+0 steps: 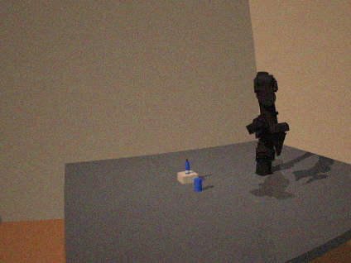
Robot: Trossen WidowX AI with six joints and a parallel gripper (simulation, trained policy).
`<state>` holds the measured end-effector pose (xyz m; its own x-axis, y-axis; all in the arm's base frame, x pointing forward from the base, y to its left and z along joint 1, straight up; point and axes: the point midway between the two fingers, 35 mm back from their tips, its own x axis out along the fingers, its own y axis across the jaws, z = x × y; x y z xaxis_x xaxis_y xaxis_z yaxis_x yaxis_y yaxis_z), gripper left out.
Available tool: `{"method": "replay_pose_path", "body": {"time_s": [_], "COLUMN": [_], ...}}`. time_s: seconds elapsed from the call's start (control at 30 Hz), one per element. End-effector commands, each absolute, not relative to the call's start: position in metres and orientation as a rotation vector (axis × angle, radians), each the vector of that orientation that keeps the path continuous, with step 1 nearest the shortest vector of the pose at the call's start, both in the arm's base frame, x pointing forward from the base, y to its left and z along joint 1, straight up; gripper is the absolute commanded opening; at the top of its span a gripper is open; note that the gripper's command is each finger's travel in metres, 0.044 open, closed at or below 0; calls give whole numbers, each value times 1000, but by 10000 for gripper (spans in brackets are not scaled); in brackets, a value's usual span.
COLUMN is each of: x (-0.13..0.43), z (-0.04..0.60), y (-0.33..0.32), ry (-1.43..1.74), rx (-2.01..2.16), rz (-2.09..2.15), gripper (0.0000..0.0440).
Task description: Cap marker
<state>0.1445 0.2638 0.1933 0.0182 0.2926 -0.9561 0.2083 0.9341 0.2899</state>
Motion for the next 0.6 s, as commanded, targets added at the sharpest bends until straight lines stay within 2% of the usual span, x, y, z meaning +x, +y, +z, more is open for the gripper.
{"method": "replay_pose_path", "body": {"time_s": [0.0, 0.57], "x": [157, 205], "z": [192, 183], "y": [261, 238], "ry": [1568, 1578], "rx": [408, 443], "rz": [43, -74], "gripper": [333, 333]}}
